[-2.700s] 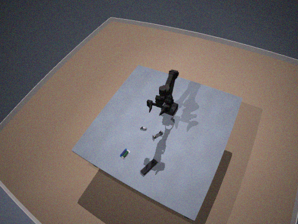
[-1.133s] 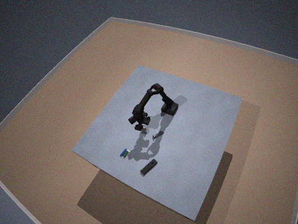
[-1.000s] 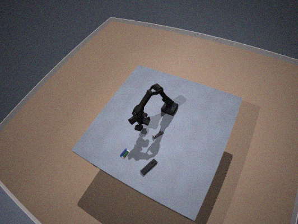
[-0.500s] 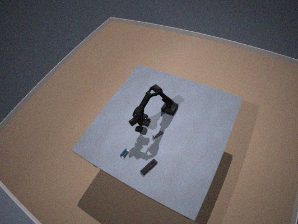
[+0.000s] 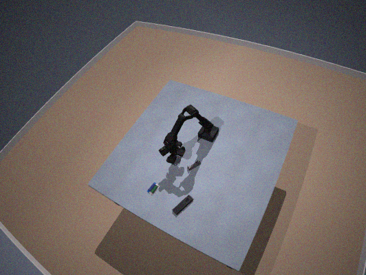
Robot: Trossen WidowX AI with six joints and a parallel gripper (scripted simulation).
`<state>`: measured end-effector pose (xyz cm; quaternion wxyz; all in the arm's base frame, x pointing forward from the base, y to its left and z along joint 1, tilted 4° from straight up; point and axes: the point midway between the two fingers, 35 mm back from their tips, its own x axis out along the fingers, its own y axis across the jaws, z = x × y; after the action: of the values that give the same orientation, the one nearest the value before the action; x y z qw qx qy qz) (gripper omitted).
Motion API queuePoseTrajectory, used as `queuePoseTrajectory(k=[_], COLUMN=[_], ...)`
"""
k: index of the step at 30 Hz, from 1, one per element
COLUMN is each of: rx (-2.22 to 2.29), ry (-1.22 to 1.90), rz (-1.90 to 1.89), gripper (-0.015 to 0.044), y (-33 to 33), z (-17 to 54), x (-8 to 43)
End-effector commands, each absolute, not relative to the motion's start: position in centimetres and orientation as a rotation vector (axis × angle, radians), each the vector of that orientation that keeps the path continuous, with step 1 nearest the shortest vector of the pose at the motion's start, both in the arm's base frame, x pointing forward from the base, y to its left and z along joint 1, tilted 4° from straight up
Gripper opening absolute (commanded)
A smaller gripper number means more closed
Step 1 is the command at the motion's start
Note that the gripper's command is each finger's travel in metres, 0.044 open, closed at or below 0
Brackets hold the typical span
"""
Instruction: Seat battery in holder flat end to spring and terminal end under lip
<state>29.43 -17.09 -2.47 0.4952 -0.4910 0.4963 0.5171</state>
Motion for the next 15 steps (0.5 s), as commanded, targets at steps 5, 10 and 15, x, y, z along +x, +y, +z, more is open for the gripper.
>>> queuePoseTrajectory(k=[5, 10, 15], rx=[-1.192, -1.192, -1.193], ry=[1.197, 1.197, 1.196], rz=[1.257, 1.257, 1.257], gripper=[0.0071, 0.0067, 0.0067], y=[-17.0, -17.0, -17.2], z=[-2.6, -2.4, 2.2], x=[29.4, 29.4, 29.6])
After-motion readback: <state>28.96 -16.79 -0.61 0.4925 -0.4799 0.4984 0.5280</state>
